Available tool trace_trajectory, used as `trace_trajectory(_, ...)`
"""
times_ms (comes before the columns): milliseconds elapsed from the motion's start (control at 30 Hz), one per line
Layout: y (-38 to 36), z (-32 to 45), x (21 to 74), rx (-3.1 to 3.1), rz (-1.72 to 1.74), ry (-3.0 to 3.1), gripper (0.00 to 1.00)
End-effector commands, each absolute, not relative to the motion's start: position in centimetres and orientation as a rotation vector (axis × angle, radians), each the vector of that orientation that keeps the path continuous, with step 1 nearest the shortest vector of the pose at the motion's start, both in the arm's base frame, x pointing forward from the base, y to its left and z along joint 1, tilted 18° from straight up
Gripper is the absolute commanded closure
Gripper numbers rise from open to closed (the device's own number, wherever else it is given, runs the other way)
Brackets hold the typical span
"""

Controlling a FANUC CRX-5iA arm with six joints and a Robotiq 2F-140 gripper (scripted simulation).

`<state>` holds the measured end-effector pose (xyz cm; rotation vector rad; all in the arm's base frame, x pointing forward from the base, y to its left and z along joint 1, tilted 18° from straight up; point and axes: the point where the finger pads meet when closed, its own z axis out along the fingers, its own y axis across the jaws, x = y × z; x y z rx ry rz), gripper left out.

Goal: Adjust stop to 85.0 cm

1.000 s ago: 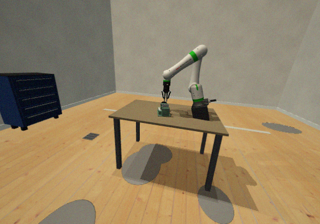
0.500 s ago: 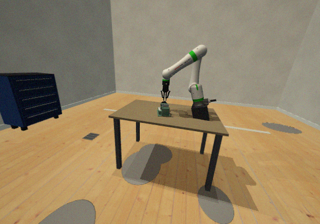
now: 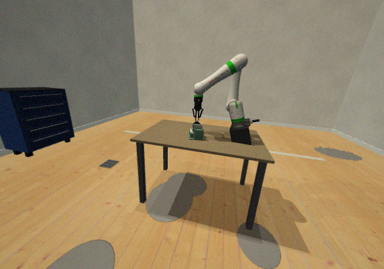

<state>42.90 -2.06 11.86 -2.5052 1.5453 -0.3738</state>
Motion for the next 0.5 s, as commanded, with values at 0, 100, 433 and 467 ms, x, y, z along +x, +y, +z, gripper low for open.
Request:
trace_trajectory(0, -2.0, 11.93, 43.03, -2.505, -0.374, 1.545, 0.96)
trace_trajectory(100, -1.94, 11.97, 43.13, -2.505, -0.374, 1.545, 0.96)
trace_trajectory(433, -1.83, 12.04, 43.34, -2.505, -0.374, 1.545, 0.96)
trace_trajectory(467, -1.82, 12.04, 43.36, -2.505, -0.374, 1.545, 0.96)
